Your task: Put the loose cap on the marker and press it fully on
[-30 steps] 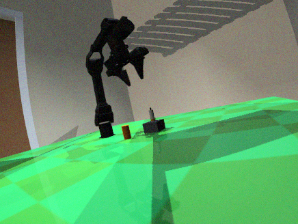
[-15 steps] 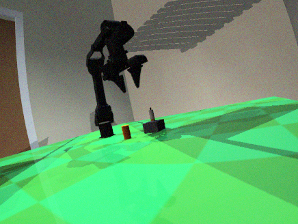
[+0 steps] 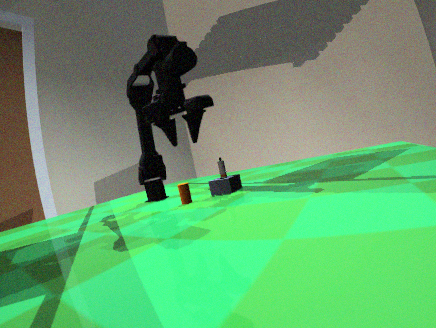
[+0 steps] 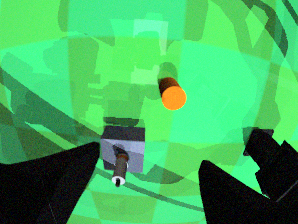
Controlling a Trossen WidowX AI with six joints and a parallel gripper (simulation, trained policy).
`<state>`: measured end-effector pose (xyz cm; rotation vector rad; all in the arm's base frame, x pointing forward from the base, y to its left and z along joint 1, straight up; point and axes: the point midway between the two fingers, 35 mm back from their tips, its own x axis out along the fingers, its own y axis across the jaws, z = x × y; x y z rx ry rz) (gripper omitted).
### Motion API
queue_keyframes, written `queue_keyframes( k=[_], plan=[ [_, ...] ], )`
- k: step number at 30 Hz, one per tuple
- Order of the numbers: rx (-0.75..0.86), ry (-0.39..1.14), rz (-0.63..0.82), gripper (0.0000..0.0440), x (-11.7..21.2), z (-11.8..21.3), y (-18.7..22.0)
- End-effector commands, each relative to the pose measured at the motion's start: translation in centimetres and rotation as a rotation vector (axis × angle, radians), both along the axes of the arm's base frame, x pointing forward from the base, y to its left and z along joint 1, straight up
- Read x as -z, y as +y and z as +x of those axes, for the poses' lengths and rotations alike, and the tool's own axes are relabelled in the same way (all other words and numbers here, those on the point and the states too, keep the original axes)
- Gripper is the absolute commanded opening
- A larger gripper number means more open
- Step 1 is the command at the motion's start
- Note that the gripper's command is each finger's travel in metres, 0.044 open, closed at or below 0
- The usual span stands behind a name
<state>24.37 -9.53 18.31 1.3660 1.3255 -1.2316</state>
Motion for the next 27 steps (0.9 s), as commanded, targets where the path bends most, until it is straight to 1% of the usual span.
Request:
queue_keyframes(
  k=[1, 14, 27],
  plan=[
    [-0.017, 0.053, 0.002, 0.0317, 1.1, -0.7, -0.3],
    [-0.054, 0.138, 0.005, 0.0312, 3.7, -1.8, -0.7],
    [-0.102, 0.168, 0.011, 0.0301, 6.9, -2.1, -0.7]
  ],
)
